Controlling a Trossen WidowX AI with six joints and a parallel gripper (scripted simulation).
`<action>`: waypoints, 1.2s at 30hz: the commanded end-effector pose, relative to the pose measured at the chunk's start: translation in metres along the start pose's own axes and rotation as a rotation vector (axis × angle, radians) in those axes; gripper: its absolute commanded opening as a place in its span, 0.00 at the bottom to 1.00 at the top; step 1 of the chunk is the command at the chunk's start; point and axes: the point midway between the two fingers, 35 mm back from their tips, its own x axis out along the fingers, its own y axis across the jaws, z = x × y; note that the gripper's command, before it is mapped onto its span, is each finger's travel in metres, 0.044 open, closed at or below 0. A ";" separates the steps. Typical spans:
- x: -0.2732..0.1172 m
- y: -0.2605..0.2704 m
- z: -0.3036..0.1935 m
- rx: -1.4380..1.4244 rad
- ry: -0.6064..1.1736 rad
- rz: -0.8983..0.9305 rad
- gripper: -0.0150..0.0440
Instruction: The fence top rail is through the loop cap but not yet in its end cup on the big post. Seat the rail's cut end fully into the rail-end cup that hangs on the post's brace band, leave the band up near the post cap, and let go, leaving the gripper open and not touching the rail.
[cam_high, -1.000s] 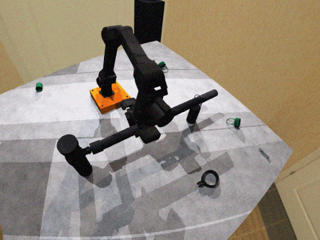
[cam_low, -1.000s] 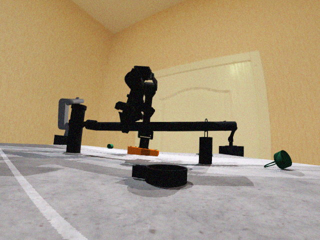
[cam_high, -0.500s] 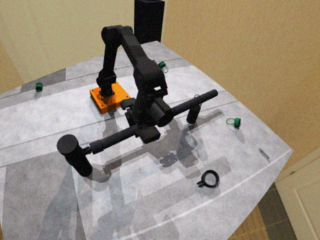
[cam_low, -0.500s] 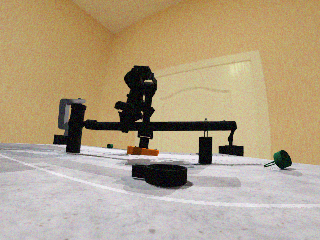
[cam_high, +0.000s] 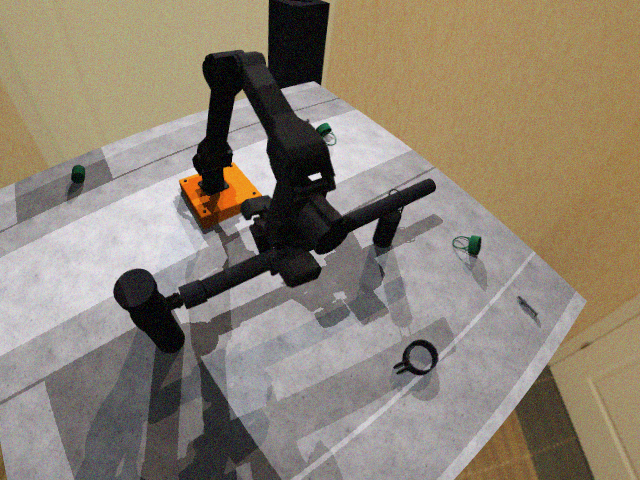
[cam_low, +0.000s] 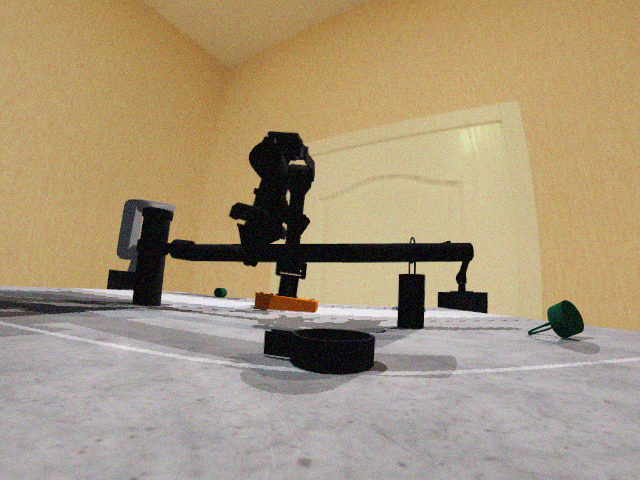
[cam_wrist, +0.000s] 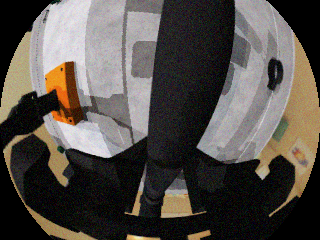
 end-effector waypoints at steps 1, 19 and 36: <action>-0.002 0.000 -0.004 0.001 0.012 -0.007 0.25; -0.001 0.000 -0.001 0.000 0.003 0.000 0.25; -0.002 0.000 -0.003 -0.001 0.009 0.000 0.25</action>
